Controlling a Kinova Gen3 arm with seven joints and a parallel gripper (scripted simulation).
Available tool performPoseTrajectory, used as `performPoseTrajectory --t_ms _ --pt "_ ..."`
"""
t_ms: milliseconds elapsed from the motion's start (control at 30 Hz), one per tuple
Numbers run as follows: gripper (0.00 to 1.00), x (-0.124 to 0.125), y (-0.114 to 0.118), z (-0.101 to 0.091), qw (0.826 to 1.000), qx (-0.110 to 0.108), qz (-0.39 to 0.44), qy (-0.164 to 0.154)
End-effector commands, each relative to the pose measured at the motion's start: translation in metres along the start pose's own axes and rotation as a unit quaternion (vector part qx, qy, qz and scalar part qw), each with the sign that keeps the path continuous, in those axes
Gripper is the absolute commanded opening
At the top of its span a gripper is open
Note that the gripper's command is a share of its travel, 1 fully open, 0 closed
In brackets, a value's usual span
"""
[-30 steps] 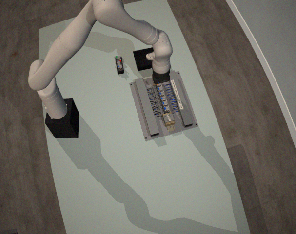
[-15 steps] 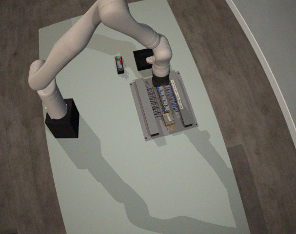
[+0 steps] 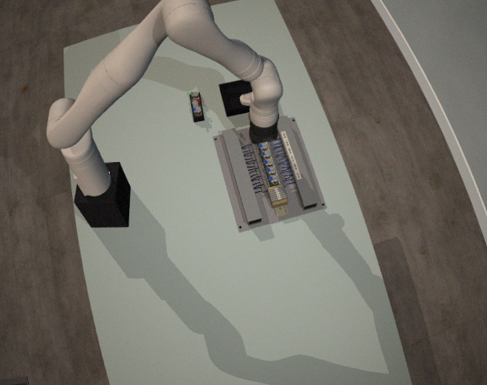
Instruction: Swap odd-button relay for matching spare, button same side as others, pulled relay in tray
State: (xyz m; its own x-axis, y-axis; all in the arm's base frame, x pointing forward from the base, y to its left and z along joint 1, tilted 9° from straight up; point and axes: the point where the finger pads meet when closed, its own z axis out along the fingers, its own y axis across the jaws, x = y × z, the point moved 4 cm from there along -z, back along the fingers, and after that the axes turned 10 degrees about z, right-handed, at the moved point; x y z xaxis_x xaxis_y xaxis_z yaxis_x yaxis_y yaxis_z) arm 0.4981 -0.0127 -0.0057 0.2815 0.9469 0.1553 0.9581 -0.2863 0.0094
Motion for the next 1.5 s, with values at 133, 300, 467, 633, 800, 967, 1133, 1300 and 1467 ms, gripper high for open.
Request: performPoseTrajectory --t_ms 133,300,467,633,800,967,1133,1300,1467 --pt "1.00 0.0002 0.0011 -0.0034 1.000 -0.001 0.000 0.000" --pt "1.00 0.0003 0.0011 -0.0051 1.000 -0.001 0.000 0.000" --pt "1.00 0.0004 0.0008 -0.0053 1.000 -0.001 0.000 0.000" --pt "1.00 0.0005 0.0012 -0.0067 1.000 -0.001 0.000 0.000" --pt "1.00 0.0005 0.0015 -0.0080 1.000 -0.001 0.000 0.000" --pt "1.00 0.0006 0.0017 -0.0088 1.000 -0.001 0.000 0.000" --pt "1.00 0.0006 0.0016 -0.0091 1.000 -0.001 0.000 0.000" --pt "1.00 0.0007 0.0018 -0.0098 1.000 -0.001 0.000 0.000" --pt "1.00 0.0007 0.0020 -0.0105 1.000 -0.001 0.000 0.000"
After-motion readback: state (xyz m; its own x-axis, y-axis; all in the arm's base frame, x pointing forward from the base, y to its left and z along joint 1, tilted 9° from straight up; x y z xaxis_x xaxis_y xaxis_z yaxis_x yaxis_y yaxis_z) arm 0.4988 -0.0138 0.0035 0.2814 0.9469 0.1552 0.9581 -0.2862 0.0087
